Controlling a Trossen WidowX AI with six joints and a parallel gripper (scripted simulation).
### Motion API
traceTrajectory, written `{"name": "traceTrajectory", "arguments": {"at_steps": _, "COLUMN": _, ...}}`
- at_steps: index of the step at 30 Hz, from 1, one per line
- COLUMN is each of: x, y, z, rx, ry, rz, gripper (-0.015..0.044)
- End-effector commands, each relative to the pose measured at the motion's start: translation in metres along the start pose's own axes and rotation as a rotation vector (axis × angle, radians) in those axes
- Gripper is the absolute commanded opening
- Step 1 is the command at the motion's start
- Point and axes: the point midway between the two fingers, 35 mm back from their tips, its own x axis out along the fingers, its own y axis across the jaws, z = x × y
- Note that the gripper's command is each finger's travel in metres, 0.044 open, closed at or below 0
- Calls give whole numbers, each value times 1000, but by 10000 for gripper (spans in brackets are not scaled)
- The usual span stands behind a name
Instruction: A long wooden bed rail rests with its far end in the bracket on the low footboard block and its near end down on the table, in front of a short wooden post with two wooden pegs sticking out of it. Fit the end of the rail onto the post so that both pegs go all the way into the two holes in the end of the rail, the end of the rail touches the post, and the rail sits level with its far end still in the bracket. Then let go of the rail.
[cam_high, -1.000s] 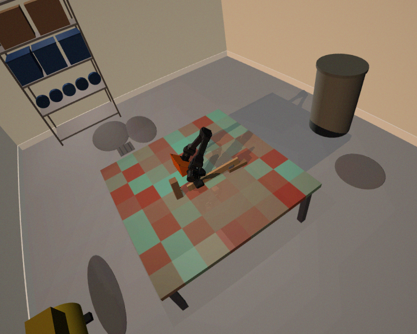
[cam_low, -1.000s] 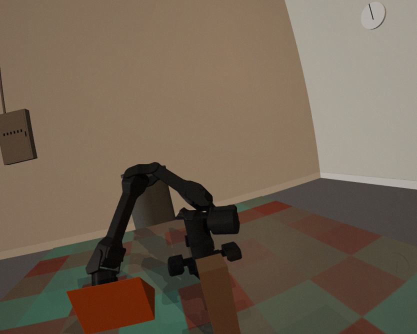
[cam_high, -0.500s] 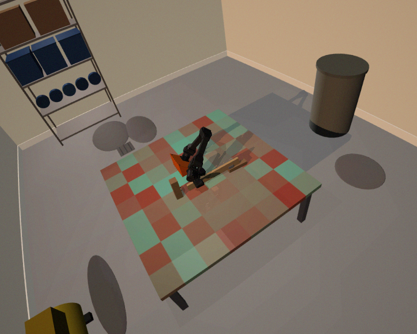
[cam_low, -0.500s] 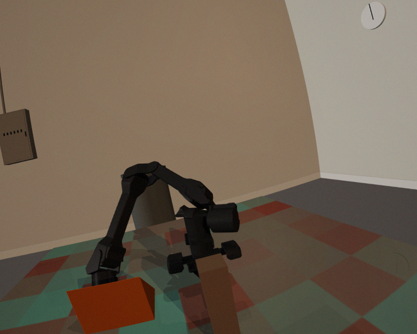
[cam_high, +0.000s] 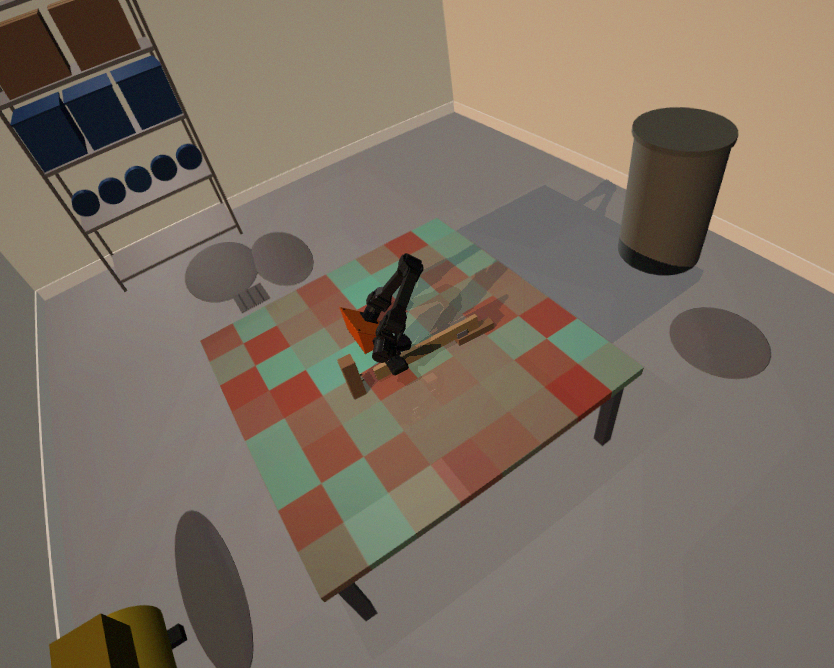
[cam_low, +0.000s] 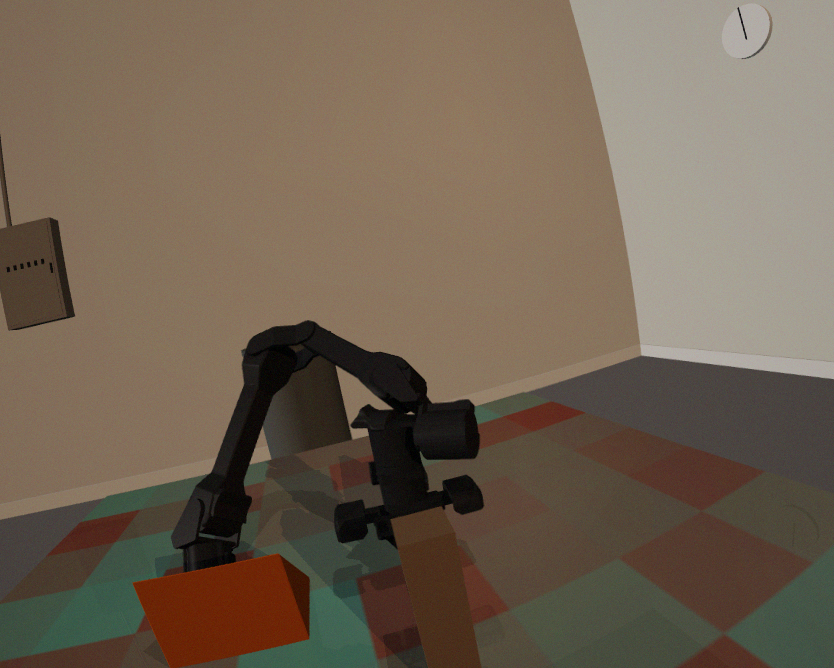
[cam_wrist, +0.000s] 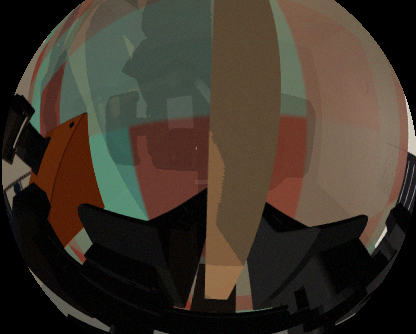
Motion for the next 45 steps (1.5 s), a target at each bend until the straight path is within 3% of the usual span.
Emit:
{"name": "traceTrajectory", "arguments": {"at_steps": 1, "x": -6, "y": -4, "z": -1, "rx": -4, "ry": 1, "rz": -13, "gripper": 0}}
{"name": "traceTrajectory", "arguments": {"at_steps": 45, "x": -17, "y": -3, "z": -1, "rx": -4, "ry": 1, "rz": -13, "gripper": 0}}
